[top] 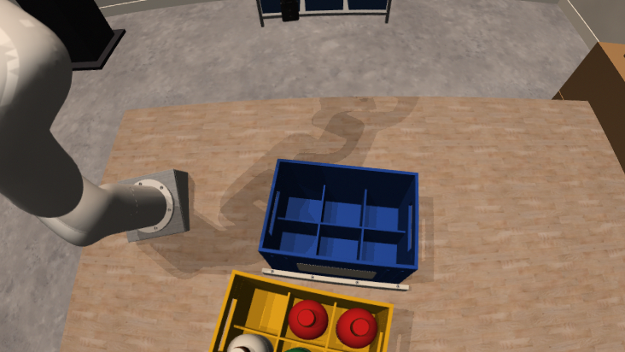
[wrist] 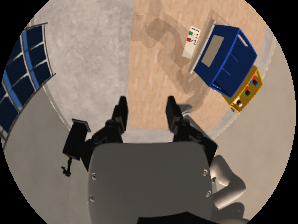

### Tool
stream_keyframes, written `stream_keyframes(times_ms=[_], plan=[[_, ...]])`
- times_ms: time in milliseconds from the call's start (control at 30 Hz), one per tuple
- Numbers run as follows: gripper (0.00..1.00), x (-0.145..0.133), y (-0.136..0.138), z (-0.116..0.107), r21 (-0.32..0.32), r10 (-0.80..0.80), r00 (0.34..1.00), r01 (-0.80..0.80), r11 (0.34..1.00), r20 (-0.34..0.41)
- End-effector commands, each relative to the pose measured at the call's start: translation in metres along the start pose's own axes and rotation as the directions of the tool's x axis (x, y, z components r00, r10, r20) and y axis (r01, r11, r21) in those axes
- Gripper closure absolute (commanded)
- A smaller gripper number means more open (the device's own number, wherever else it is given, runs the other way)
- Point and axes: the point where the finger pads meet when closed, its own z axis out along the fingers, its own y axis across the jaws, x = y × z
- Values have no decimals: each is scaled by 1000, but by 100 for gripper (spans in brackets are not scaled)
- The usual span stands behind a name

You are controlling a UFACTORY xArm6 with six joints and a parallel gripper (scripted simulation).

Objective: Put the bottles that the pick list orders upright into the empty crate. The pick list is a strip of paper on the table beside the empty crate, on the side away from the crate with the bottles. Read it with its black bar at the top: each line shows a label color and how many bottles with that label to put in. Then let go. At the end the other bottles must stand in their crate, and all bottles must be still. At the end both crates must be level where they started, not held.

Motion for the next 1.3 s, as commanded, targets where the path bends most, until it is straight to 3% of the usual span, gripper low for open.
stream_keyframes(times_ms=[0,1267], plan=[[35,16,15,5,8,129,992,-129,992,-8],[35,124,128,59,7,154,988,-154,988,-9]])
